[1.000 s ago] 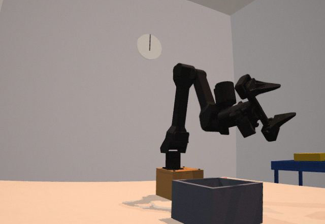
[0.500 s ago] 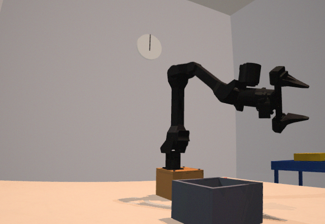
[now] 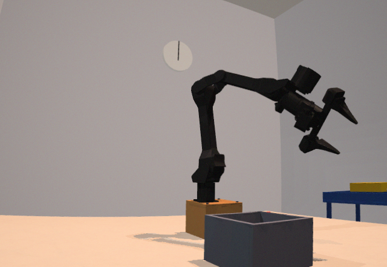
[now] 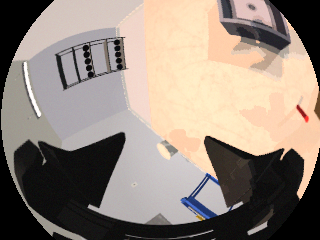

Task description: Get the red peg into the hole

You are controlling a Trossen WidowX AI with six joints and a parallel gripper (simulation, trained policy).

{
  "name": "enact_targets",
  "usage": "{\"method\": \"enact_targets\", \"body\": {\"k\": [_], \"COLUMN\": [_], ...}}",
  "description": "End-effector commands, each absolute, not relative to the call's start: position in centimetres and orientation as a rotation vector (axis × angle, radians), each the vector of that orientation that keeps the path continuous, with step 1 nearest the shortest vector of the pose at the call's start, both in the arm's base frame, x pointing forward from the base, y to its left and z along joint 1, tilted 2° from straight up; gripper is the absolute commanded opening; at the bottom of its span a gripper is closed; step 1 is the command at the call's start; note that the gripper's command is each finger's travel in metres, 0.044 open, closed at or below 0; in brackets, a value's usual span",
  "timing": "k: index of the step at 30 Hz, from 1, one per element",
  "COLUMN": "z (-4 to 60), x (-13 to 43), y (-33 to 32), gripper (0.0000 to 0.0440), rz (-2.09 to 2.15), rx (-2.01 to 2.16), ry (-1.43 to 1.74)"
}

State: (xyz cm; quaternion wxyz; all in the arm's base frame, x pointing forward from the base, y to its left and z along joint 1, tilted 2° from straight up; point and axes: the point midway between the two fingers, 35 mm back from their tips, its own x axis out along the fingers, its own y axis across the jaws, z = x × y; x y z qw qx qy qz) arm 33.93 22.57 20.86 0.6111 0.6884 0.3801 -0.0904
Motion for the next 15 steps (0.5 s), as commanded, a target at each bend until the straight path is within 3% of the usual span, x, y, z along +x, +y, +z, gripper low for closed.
{"method": "enact_targets", "body": {"k": [1, 15], "z": [21.1, 20.8], "x": [32.5, 28.7], "y": [21.8, 18.2], "gripper": [0.0440, 0.0440], "rz": [-0.256, -0.393], "rx": [1.508, 1.265], "ry": [0.910, 1.021]}}
